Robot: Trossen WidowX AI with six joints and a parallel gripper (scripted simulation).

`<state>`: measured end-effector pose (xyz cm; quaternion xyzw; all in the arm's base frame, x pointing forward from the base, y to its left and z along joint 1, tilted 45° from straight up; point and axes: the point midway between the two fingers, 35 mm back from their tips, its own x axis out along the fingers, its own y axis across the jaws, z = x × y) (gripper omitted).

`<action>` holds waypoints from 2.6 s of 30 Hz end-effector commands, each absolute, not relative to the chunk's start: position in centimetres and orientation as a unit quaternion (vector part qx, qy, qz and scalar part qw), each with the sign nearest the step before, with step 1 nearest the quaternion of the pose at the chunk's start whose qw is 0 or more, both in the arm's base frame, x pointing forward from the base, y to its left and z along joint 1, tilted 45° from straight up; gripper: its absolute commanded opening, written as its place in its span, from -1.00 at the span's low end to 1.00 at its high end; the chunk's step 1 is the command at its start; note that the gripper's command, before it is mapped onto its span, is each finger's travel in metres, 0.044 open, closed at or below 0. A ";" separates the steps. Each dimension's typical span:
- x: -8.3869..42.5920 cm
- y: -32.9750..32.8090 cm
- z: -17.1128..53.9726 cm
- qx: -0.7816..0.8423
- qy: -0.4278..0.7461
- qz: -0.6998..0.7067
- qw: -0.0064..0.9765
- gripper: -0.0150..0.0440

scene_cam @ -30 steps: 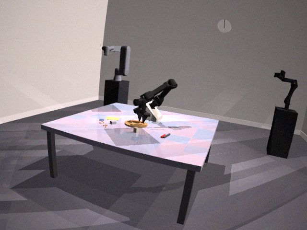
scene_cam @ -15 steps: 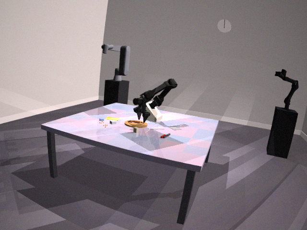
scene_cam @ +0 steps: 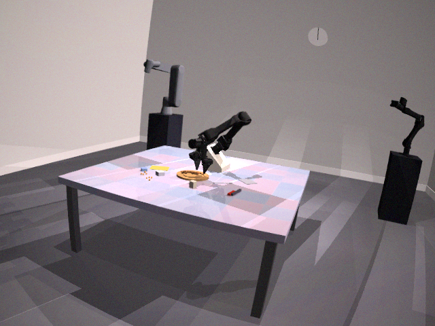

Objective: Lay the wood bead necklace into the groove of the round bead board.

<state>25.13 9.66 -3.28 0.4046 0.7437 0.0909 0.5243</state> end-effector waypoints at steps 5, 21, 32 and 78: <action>25.4 9.2 -3.4 0.413 0.744 0.078 0.520 0.82; 28.2 2.4 -7.4 0.571 0.722 -0.195 0.338 0.80; 28.4 2.9 -8.0 0.572 0.719 -0.193 0.345 0.80; 27.9 5.0 -10.1 0.571 0.721 -0.194 0.342 -0.49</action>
